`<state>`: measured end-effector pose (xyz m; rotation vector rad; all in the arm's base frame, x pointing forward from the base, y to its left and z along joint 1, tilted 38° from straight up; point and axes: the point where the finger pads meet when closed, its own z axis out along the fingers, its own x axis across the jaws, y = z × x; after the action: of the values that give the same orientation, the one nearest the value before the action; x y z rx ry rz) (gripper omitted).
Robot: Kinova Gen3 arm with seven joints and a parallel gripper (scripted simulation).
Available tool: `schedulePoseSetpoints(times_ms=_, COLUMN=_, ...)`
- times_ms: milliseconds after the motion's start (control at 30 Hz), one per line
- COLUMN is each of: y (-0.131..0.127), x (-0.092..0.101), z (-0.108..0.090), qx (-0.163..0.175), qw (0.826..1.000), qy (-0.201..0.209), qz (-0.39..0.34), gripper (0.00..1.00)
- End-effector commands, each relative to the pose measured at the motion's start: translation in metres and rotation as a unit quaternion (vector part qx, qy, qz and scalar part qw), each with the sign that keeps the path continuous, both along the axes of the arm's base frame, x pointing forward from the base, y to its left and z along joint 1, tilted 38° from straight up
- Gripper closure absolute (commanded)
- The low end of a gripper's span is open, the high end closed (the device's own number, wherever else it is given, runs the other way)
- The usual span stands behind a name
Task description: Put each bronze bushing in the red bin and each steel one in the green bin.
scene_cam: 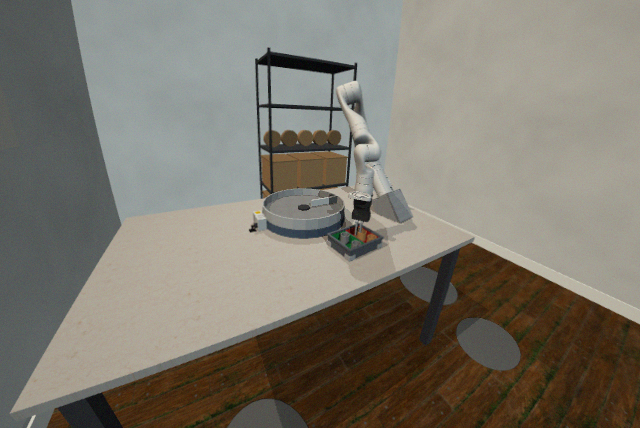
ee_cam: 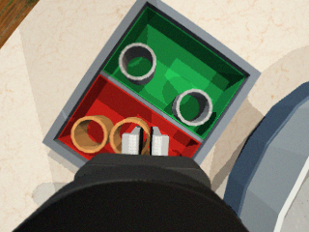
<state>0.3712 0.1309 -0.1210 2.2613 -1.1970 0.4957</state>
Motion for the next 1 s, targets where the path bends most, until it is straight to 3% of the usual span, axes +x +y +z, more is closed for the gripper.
schedulePoseSetpoints(times_ms=0, y=-0.0030, x=0.0018, z=-0.0040, qx=0.001, qw=1.000, qy=-0.002, qz=0.001, gripper=1.00)
schedulePoseSetpoints(times_ms=967, y=-0.0070, x=0.0018, z=-0.0097, qx=0.001, qw=1.000, qy=-0.004, qz=0.001, gripper=1.00)
